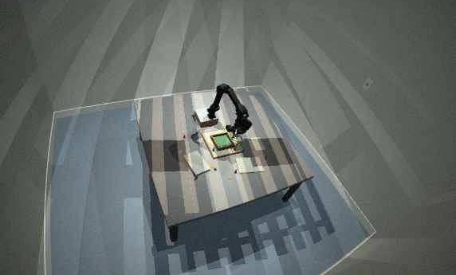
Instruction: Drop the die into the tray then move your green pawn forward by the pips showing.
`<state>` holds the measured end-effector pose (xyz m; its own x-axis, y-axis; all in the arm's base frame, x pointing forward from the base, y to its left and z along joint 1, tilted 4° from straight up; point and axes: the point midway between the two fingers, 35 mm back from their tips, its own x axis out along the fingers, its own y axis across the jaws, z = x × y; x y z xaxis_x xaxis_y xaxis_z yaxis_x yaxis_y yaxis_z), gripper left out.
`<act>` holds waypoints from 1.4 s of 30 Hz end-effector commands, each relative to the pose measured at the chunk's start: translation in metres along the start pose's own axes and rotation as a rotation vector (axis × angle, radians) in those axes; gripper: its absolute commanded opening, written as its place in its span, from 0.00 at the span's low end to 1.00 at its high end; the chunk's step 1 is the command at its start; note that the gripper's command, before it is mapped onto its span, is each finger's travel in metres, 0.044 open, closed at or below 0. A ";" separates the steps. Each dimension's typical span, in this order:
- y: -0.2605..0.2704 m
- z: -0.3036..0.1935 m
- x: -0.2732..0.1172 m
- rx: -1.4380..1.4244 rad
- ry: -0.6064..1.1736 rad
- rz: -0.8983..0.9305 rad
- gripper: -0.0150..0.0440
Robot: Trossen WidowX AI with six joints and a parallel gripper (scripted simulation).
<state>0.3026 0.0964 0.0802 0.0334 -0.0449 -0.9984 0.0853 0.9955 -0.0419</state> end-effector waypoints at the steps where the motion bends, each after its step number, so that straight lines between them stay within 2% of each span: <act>1: -0.021 -0.004 0.005 -0.026 -0.001 -0.010 0.25; 12: -0.083 -0.021 0.018 -0.103 -0.002 -0.027 0.25; 16: -0.086 -0.022 0.020 -0.109 -0.024 -0.027 0.25; 39: -0.081 -0.009 0.031 -0.116 -0.798 0.017 0.25; 42: -0.081 -0.010 0.030 -0.114 -0.848 0.019 0.25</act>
<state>0.2885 0.0160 0.0531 0.7439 -0.0268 -0.6677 -0.0248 0.9974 -0.0676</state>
